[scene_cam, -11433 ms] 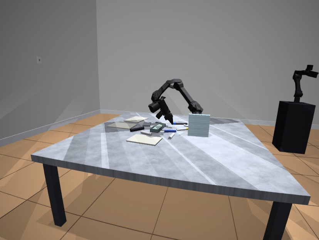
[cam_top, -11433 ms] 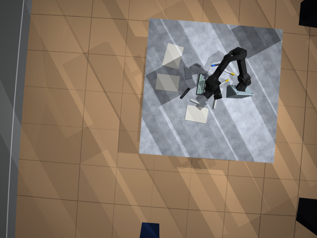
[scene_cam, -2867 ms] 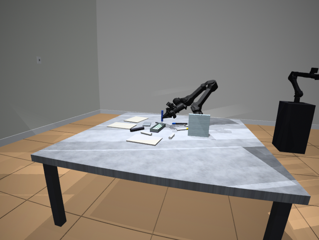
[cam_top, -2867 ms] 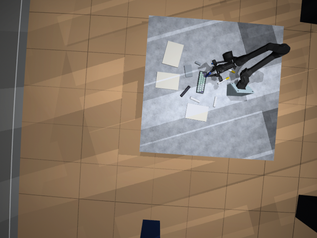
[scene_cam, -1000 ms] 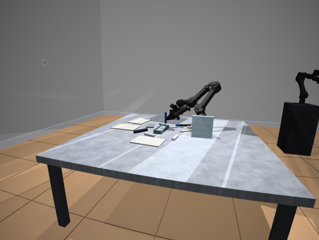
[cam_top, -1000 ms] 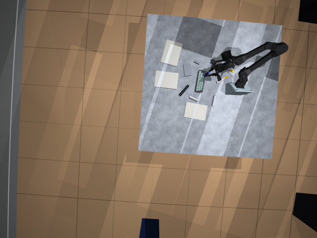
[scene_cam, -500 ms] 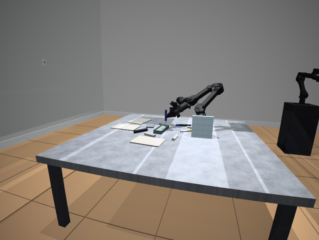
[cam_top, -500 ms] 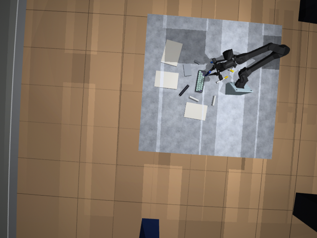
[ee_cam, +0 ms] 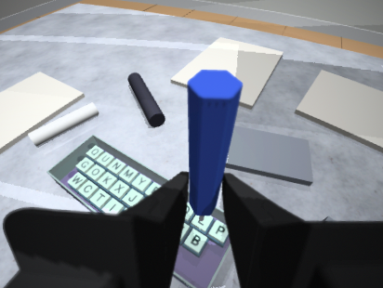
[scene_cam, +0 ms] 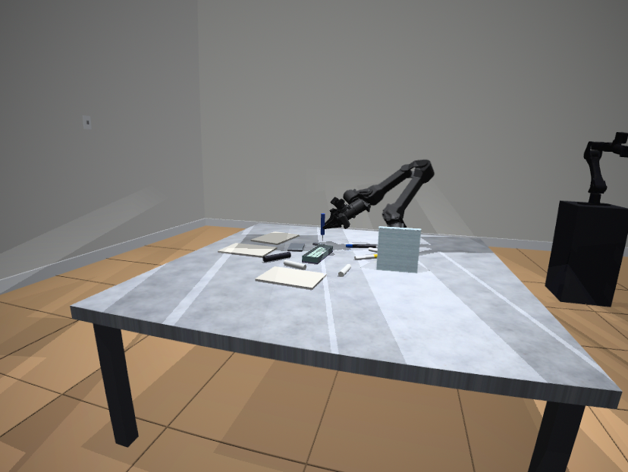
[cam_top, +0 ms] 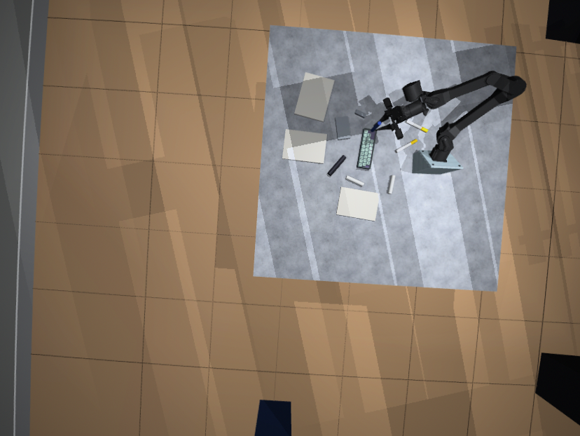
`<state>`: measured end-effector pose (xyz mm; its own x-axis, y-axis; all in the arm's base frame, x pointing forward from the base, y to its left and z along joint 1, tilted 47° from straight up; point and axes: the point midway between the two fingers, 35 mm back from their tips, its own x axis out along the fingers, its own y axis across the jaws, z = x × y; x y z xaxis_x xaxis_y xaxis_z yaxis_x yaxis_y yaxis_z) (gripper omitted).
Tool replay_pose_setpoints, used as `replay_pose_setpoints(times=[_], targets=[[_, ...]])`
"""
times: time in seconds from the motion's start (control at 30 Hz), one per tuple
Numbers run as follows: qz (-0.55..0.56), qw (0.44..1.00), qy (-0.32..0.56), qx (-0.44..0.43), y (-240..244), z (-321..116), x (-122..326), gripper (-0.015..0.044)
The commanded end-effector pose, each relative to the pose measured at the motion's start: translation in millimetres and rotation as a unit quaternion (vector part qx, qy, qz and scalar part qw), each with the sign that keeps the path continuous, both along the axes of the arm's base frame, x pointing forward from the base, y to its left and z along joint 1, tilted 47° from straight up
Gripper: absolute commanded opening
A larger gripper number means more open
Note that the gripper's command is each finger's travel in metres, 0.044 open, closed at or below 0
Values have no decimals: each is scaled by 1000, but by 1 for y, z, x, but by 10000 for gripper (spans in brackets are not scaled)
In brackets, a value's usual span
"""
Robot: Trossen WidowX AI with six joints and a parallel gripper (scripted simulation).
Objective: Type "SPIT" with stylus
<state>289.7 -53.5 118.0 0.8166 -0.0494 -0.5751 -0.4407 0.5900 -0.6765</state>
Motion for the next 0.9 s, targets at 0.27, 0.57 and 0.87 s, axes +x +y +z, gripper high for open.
replay_pose_setpoints(times=[0.27,0.57,0.87], targets=[[1,1000,-3,-2,-14,5,10,0],[1,1000,-3,-2,-22,-3,10,0],[1,1000,-3,-2,-23,-5,12,81]])
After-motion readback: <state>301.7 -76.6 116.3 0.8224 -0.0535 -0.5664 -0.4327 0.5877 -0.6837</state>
